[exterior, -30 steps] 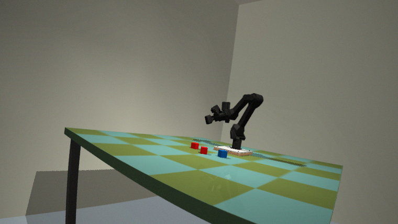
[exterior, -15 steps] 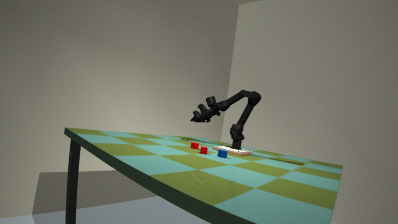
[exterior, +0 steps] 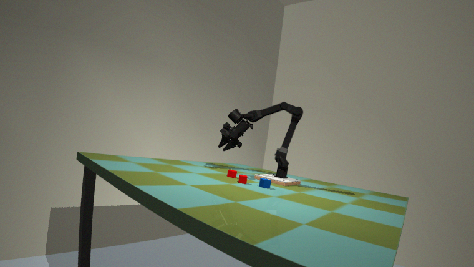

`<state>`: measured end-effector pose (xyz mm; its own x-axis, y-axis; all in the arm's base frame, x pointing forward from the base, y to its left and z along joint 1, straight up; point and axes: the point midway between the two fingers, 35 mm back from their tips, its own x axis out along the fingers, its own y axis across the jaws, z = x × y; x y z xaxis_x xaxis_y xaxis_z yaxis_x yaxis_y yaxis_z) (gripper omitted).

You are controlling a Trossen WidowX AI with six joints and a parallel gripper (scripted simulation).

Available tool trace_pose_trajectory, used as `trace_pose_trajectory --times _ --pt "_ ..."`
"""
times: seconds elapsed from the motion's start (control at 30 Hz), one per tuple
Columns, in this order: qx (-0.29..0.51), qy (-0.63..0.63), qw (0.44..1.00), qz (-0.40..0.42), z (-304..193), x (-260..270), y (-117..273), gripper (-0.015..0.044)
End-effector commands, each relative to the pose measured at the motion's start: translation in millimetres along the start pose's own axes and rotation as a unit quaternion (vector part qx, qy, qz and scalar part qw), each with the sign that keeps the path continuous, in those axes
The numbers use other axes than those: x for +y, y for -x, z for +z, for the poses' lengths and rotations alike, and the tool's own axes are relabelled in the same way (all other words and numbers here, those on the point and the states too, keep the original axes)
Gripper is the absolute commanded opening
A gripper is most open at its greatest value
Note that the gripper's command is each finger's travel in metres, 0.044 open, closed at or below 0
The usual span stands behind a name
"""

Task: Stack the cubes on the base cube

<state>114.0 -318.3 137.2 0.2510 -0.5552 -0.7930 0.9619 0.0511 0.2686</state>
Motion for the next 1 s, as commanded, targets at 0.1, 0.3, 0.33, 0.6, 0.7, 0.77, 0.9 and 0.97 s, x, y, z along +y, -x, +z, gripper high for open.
trace_pose_trajectory --times 0.1,0.3,0.33,0.6,0.7,0.77,0.9,0.97 --pt "0.099 -0.021 0.995 -0.008 -33.1 45.9 3.7 0.0265" --pt "0.179 -0.03 0.983 -0.038 -67.7 80.7 16.6 0.0265" --pt "0.191 -0.03 0.98 -0.045 -73.6 85.8 19.6 0.0265" --pt "0.269 -0.025 0.956 -0.117 -120.3 118.6 51.0 0.0265" --pt "0.279 -0.022 0.951 -0.134 -128.6 123.2 58.1 0.0265" --pt "0.279 -0.022 0.951 -0.134 -128.6 123.2 58.1 0.0265" --pt "0.279 -0.022 0.951 -0.134 -134.2 121.3 48.3 0.0265" --pt "0.279 -0.022 0.951 -0.134 -142.5 118.0 35.1 0.0265"
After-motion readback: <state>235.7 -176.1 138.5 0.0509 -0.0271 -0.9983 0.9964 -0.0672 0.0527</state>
